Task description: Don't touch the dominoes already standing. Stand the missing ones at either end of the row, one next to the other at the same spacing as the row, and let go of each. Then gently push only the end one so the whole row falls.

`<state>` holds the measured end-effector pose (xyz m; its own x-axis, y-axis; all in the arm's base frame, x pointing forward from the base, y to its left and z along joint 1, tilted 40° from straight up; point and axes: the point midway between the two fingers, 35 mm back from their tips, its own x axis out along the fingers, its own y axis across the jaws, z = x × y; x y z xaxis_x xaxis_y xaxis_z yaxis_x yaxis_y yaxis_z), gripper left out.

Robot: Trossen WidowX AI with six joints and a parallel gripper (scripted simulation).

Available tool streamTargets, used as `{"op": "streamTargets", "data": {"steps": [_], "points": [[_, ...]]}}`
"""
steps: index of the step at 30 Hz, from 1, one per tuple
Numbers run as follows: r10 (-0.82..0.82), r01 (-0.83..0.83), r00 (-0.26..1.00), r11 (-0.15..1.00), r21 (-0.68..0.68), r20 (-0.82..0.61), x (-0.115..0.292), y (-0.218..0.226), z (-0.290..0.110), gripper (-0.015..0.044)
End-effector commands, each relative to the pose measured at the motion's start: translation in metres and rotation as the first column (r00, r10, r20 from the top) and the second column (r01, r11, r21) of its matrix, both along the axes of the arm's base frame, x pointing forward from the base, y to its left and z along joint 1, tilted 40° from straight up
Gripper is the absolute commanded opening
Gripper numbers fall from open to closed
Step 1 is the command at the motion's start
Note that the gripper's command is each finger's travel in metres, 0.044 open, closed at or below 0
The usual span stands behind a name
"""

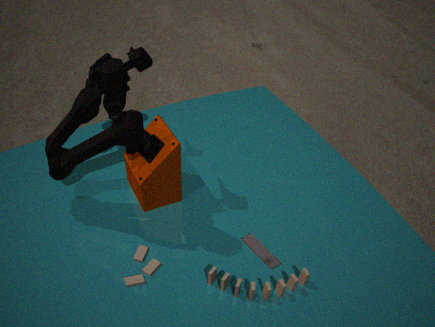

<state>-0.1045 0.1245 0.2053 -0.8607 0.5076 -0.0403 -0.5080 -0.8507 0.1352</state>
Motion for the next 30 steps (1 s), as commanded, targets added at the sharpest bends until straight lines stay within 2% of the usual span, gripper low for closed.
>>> {"op": "streamTargets", "data": {"steps": [1,4,7,11,15,19,23,27,30], "points": [[-0.013,0.013,1.0,1.0,-0.007,0.003,0.002,0.002,-0.001,0.0374],[-0.192,0.196,0.98,0.976,-0.096,0.058,0.027,0.029,-0.01,0.0295],[-0.394,0.418,0.907,0.885,-0.203,0.15,0.067,0.054,-0.026,0.0216],[-0.592,0.664,0.748,0.676,-0.32,0.301,0.127,0.07,-0.051,0.0111],[-0.687,0.828,0.554,0.396,-0.397,0.47,0.19,0.064,-0.078,0.0006],[-0.676,0.901,0.365,0.082,-0.426,0.641,0.247,0.036,-0.105,0.0],[-0.582,0.881,0.217,-0.23,-0.414,0.784,0.293,-0.009,-0.13,0.0],[-0.427,0.785,0.132,-0.507,-0.357,0.895,0.324,-0.066,-0.151,0.0],[-0.278,0.692,0.119,-0.666,-0.281,0.953,0.338,-0.111,-0.164,0.0]]}}
